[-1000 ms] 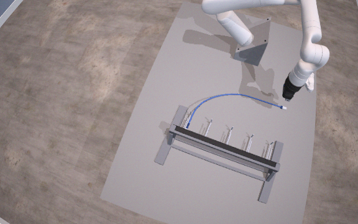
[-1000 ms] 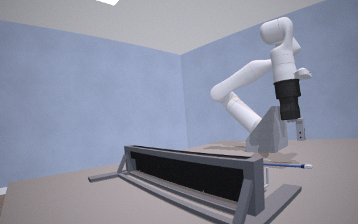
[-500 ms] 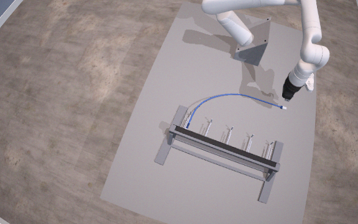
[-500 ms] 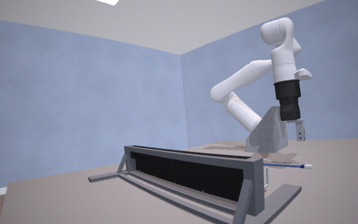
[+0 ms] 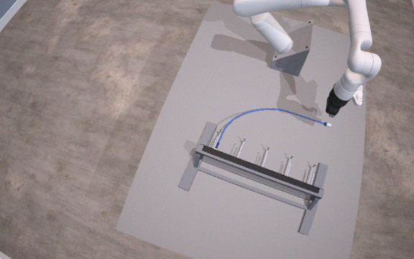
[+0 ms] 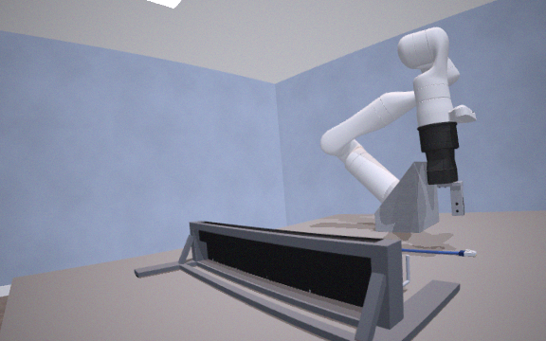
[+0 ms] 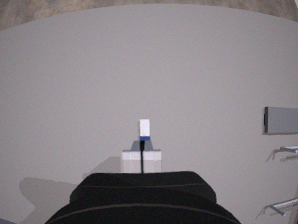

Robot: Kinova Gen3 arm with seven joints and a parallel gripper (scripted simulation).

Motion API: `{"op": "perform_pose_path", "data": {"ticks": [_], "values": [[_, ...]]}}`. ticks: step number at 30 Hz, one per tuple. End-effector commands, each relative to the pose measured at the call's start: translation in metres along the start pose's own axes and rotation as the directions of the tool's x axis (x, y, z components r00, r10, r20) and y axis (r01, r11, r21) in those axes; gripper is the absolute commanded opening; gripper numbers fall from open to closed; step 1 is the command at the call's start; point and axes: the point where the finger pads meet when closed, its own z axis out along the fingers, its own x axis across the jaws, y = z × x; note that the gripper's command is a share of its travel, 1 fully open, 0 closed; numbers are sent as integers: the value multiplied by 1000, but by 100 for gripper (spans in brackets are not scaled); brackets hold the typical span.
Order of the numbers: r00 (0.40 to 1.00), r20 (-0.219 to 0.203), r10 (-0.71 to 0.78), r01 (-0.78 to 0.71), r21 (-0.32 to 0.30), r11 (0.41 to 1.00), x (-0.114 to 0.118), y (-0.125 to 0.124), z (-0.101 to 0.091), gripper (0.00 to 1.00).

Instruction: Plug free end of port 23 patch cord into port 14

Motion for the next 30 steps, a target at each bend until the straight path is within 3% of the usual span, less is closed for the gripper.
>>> {"op": "perform_pose_path", "data": {"ticks": [1,30], "values": [[1000,-6,5,-5,-10,1000,1,2,-1,0],[1000,-12,9,-9,-12,1000,3,2,-1,0]]}}
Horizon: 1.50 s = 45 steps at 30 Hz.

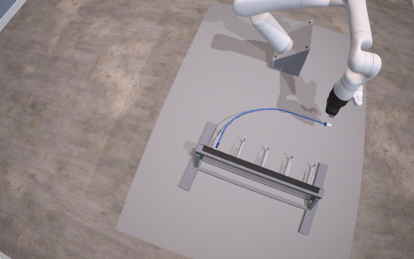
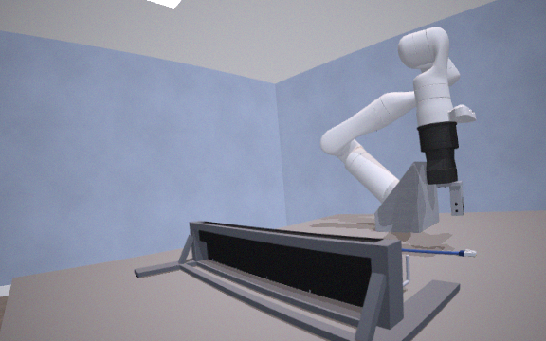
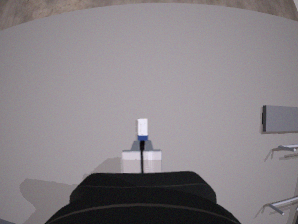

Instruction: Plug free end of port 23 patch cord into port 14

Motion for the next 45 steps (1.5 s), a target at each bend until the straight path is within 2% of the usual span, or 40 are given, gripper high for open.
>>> {"op": "perform_pose_path", "data": {"ticks": [1,38,39,45], "values": [[1000,-6,4,-4,-8,1000,1,1,-1,0],[1000,1,10,-10,-8,1000,-1,-6,1,0],[1000,-1,-3,3,-4,1000,0,-6,0,73],[1000,1,-2,2,-3,1000,-1,-6,0,73]]}}
